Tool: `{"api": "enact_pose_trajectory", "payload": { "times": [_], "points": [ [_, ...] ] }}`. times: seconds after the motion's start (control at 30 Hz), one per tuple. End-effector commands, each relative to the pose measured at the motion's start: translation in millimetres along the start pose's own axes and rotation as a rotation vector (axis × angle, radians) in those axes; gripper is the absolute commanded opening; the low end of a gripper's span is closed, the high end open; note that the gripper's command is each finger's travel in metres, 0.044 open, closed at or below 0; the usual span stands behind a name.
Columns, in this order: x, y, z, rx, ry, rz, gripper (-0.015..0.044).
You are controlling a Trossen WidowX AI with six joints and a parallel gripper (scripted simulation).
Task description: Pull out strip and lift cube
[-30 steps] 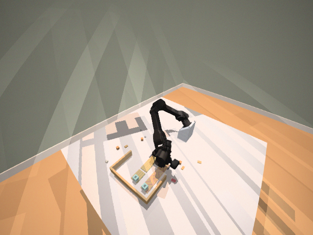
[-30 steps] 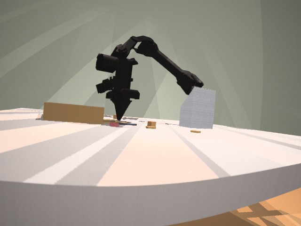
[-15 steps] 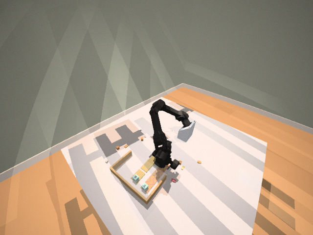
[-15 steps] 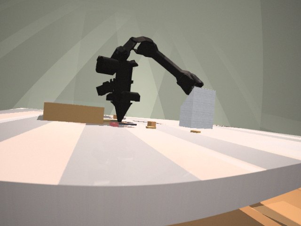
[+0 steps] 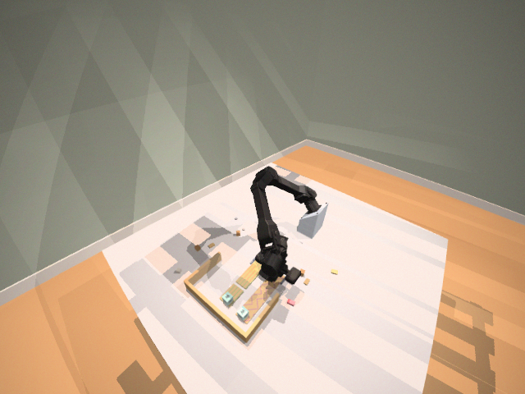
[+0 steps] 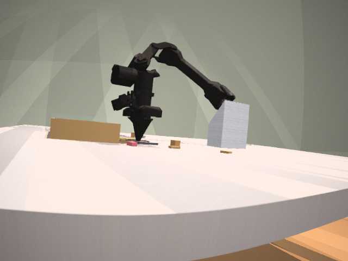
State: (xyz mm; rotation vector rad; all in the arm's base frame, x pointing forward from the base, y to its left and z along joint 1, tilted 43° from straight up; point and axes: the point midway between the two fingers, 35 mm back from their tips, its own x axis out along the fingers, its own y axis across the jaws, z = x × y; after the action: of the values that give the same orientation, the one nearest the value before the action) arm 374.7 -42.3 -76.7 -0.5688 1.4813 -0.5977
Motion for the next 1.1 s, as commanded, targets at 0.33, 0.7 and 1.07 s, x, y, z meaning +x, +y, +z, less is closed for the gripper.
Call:
{"api": "enact_pose_trajectory", "payload": {
  "times": [0.33,0.7,1.07],
  "points": [
    [2,-1,1,-0.002,-0.001,-0.005,0.0000],
    [3,0,1,-0.002,-0.001,-0.005,0.0000],
    [4,0,-10,-0.002,-0.001,-0.005,0.0000]
  ]
}}
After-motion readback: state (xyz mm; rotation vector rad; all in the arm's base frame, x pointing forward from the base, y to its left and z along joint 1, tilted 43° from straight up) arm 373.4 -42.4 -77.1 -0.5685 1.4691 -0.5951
